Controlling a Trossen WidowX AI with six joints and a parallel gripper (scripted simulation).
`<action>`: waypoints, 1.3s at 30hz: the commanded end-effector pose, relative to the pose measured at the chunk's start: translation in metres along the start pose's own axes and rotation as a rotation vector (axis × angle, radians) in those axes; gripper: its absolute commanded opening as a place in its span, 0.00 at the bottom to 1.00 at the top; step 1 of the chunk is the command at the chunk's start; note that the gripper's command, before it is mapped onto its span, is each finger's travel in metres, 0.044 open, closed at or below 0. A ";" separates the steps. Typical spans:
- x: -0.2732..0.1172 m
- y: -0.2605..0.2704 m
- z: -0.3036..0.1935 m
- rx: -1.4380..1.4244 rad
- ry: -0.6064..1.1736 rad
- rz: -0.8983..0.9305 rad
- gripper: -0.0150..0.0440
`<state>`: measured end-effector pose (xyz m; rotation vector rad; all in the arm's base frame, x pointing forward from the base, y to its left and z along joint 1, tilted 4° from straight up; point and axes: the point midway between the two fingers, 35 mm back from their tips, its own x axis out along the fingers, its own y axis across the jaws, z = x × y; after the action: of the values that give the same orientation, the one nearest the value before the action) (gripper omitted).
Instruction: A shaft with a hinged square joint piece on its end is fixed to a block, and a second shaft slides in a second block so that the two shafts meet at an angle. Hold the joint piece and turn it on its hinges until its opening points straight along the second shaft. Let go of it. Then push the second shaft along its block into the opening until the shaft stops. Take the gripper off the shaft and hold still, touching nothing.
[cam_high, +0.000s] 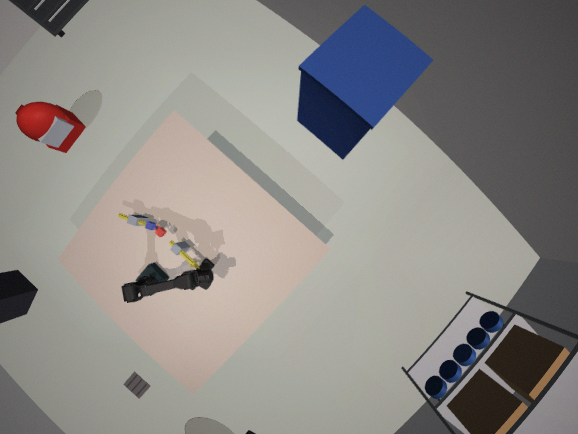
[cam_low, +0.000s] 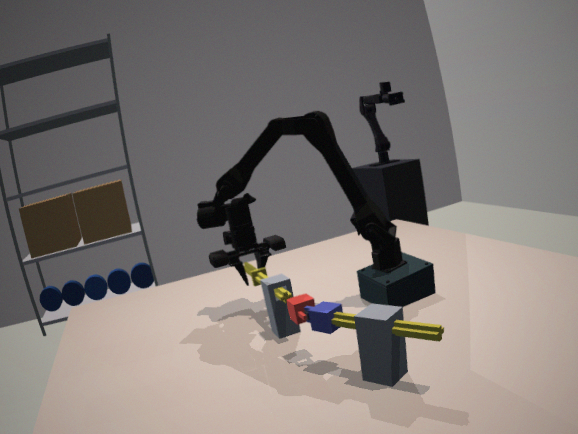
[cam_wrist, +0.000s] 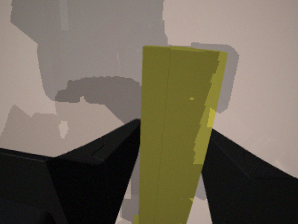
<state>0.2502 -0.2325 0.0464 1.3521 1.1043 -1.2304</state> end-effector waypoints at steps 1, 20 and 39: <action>0.000 0.000 0.001 0.006 -0.004 0.000 0.43; 0.000 0.000 0.001 0.006 -0.004 0.000 0.37; 0.000 0.000 -0.005 0.003 -0.001 0.005 0.25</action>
<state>0.2505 -0.2309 0.0462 1.3531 1.1033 -1.2296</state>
